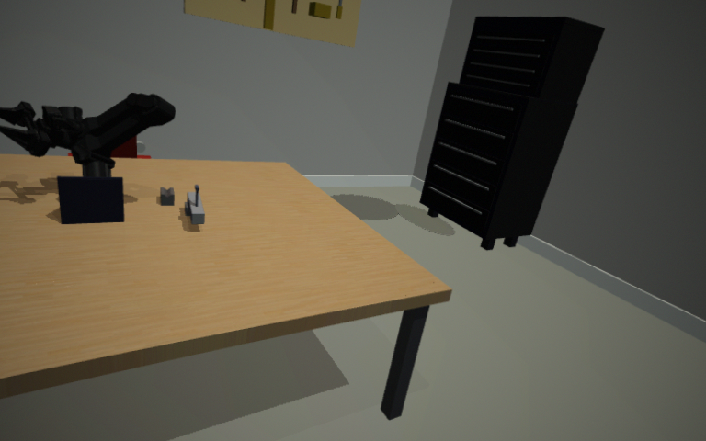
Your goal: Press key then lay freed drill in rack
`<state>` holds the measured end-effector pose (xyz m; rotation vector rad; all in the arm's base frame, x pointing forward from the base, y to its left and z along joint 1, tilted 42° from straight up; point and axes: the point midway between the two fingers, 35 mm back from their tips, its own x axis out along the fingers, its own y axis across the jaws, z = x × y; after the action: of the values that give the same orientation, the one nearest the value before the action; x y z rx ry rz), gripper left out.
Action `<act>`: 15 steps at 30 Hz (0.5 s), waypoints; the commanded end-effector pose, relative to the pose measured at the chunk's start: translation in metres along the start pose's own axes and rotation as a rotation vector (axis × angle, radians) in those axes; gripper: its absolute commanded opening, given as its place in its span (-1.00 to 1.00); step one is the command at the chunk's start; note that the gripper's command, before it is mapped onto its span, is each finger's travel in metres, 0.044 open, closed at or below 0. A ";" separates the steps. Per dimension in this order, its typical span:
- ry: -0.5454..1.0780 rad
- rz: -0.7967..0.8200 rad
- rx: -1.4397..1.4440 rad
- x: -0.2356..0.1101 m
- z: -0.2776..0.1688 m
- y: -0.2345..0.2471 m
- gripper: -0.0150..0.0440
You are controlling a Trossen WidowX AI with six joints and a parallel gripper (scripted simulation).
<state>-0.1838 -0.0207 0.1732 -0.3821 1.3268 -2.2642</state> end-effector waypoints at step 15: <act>0.231 -0.116 0.126 -0.021 -0.037 -0.031 -0.47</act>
<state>-0.1888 0.0035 0.1741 -0.2719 1.3058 -2.3982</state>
